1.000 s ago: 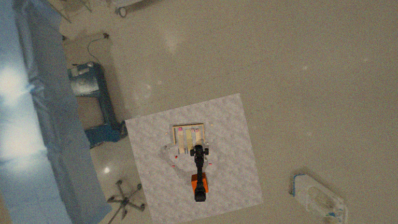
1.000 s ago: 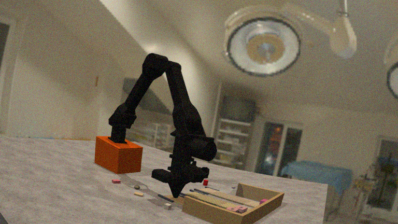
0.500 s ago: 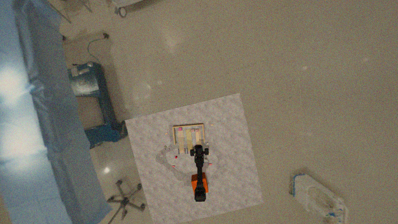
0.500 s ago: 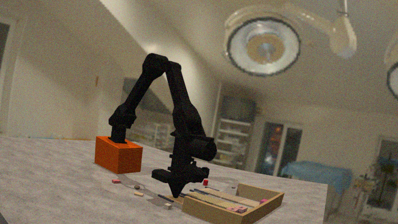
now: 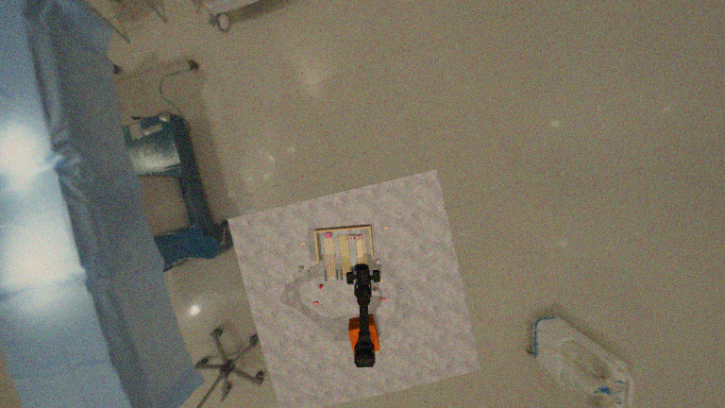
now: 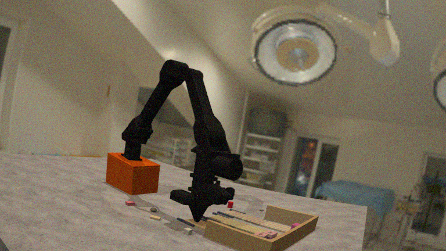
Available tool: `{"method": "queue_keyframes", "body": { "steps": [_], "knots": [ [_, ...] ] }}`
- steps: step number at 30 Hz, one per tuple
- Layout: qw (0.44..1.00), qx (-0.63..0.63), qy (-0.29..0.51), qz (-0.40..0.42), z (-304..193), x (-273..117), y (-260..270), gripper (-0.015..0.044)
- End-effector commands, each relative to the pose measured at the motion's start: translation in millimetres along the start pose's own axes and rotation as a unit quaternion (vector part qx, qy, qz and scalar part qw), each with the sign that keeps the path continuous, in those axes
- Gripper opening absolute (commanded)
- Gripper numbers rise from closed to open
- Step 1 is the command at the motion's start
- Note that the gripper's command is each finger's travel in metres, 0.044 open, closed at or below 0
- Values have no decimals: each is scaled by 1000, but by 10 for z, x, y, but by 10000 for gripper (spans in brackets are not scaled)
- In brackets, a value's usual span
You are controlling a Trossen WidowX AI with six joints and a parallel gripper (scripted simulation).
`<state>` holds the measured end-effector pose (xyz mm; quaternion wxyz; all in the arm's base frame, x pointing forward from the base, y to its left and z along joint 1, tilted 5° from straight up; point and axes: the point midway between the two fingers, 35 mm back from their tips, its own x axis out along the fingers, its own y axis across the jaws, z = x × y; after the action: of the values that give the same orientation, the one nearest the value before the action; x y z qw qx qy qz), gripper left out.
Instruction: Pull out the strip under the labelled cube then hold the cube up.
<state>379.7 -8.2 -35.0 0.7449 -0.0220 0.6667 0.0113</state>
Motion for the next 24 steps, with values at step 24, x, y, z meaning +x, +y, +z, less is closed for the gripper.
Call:
{"method": "queue_keyframes", "body": {
  "steps": [24],
  "knots": [
    [1000,1,1,1,-275,42,-3,0]
  ]
}}
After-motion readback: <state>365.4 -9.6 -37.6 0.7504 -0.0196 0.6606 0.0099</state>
